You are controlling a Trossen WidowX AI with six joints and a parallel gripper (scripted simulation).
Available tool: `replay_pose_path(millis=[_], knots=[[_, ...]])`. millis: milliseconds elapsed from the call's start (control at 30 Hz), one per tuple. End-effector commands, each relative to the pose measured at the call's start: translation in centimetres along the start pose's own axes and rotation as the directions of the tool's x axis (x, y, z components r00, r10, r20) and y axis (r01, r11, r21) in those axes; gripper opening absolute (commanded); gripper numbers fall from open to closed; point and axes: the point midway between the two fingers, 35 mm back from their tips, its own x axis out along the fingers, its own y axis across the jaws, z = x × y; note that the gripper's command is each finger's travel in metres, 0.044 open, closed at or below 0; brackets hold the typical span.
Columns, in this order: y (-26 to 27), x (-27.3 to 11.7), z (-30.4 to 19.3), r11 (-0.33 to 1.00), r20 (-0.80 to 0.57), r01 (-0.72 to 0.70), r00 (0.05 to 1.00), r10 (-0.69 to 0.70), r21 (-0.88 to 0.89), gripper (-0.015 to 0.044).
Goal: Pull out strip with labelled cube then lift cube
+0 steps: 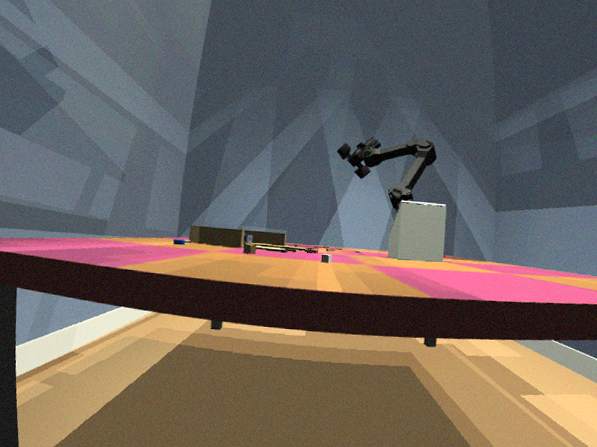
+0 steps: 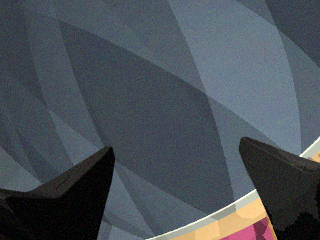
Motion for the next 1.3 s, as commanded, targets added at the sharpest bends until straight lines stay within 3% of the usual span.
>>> replay_pose_path(millis=[0, 267, 600, 867, 1033, 1100, 1267], knots=[[1.7, -1.7, -6.7, 0.997, -0.175, -0.054, 0.984, 0.044, -0.053, 0.0400], [5.3, -8.9, -18.5, 0.959, -0.491, -0.245, 0.859, 0.146, -0.142, 0.0400], [7.6, -23.2, -28.8, 0.784, -0.780, -0.589, 0.578, 0.239, -0.196, 0.0400], [5.8, -35.8, -32.5, 0.497, -0.913, -0.848, 0.336, 0.232, -0.185, 0.0400], [2.5, -43.7, -33.1, 0.217, -0.962, -0.965, 0.190, 0.197, -0.146, 0.0400], [1.4, -45.5, -33.1, 0.138, -0.970, -0.981, 0.159, 0.185, -0.134, 0.0400], [1.3, -45.7, -33.1, 0.127, -0.971, -0.983, 0.155, 0.183, -0.133, 0.0400]])
